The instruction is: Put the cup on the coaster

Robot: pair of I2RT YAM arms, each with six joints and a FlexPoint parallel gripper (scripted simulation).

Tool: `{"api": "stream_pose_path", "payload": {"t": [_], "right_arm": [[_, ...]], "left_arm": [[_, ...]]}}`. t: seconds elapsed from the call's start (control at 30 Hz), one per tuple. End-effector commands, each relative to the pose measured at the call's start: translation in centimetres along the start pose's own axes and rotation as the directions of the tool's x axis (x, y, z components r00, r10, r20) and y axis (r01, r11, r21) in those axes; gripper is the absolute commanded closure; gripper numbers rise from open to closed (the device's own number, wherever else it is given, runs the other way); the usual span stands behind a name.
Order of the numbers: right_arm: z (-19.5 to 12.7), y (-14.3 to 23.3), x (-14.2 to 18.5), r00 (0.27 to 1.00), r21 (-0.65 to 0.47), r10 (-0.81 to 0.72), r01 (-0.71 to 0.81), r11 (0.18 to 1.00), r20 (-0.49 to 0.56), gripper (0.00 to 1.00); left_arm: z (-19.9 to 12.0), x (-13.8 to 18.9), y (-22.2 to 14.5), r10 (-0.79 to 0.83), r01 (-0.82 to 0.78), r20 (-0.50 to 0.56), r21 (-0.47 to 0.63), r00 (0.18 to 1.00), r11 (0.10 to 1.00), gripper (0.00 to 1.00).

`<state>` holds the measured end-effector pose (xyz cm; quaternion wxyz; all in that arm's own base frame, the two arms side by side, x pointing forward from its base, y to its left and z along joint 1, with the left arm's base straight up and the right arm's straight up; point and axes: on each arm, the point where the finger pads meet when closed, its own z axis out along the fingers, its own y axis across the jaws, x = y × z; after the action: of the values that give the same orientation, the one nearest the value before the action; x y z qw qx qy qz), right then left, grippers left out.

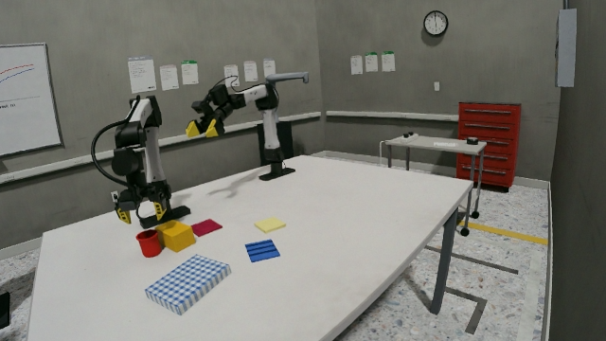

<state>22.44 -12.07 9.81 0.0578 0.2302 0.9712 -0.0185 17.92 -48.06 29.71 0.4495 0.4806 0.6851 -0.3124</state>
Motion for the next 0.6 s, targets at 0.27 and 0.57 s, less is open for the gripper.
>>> {"api": "stream_pose_path", "payload": {"t": [0.27,0.57], "right_arm": [[2.0,0.1,-1.9,0.997,-0.01,-0.02,0.02,1.0,-0.077,0.05],[4.3,0.1,-0.7,0.992,-0.012,-0.019,0.017,1.0,-0.124,0.05]], "left_arm": [[-1.1,-1.2,0.3,-0.009,0.009,0.047,-0.011,0.999,1.0,0.0],[-1.1,-1.2,0.3,-0.009,0.009,0.047,-0.011,0.999,1.0,0.0]]}}
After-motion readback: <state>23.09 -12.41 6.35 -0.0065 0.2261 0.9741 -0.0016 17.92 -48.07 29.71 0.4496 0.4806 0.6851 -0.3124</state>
